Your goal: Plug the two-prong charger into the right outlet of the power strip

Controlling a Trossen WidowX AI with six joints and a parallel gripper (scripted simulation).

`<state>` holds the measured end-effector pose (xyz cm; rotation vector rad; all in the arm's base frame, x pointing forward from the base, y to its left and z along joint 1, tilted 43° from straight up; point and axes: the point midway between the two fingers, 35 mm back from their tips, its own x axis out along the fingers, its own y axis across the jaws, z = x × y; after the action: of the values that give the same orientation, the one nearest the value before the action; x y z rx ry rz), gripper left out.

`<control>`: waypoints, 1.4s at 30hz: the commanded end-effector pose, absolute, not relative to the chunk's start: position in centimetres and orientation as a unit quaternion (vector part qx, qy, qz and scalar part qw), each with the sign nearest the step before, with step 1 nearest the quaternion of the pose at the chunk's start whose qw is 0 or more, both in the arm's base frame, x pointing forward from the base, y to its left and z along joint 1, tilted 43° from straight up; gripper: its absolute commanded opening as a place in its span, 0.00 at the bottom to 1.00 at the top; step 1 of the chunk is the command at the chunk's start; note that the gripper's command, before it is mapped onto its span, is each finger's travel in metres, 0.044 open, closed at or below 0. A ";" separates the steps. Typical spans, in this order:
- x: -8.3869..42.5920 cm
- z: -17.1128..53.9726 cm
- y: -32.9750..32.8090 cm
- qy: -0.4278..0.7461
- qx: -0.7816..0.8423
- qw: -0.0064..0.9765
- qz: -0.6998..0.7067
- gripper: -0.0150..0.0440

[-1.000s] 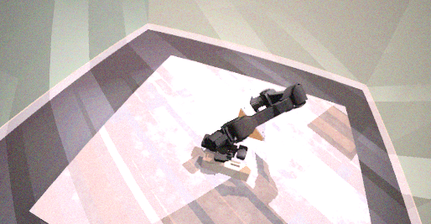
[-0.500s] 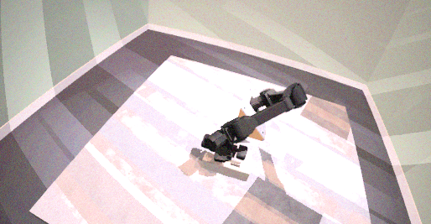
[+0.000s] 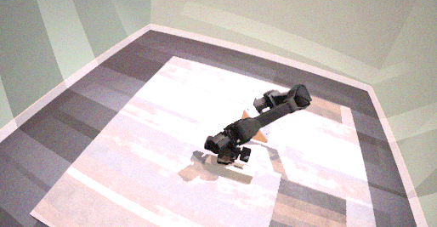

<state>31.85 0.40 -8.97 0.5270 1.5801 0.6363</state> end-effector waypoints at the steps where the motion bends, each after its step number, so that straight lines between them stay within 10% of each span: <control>1: 32.5 -8.7 0.1 0.682 0.228 0.637 0.279 0.25; 16: 31.9 -9.0 0.4 0.690 0.229 0.628 0.278 0.25; 33: 31.9 -9.0 0.4 0.690 0.229 0.628 0.278 1.00; 42: 31.6 -9.0 0.4 0.688 0.229 0.630 0.278 1.00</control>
<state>31.60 0.38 -9.10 0.5259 1.5855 0.6341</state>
